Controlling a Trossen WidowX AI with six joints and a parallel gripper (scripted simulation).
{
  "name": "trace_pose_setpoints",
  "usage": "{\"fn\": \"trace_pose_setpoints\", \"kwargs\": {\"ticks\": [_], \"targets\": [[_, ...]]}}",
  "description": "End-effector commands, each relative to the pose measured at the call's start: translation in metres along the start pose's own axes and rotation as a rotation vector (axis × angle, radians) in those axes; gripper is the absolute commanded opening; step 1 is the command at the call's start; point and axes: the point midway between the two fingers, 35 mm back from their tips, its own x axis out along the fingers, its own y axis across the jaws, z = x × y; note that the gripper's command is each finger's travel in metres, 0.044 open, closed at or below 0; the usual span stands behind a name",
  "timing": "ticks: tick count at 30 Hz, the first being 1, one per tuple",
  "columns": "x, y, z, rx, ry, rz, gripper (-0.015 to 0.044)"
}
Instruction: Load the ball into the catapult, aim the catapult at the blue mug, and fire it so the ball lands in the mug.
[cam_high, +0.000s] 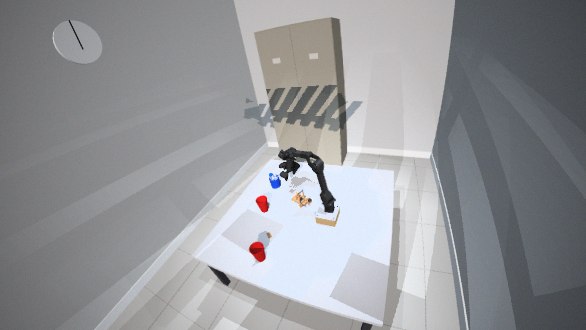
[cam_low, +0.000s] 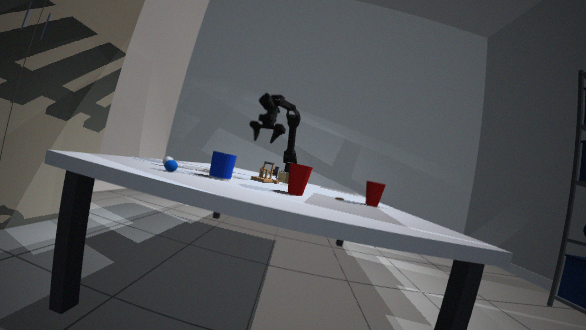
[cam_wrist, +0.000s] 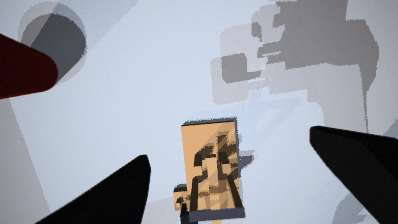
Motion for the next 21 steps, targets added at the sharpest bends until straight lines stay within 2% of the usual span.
{"fn": "trace_pose_setpoints", "kwargs": {"ticks": [1,11,21], "targets": [[-0.011,-0.007,0.041,-0.027,-0.134,-0.006,0.0440],[-0.043,-0.024,0.133,-0.091,-0.438,-0.050,0.0440],[-0.044,-0.025,0.140,-0.093,-0.449,-0.052,0.0440]]}}
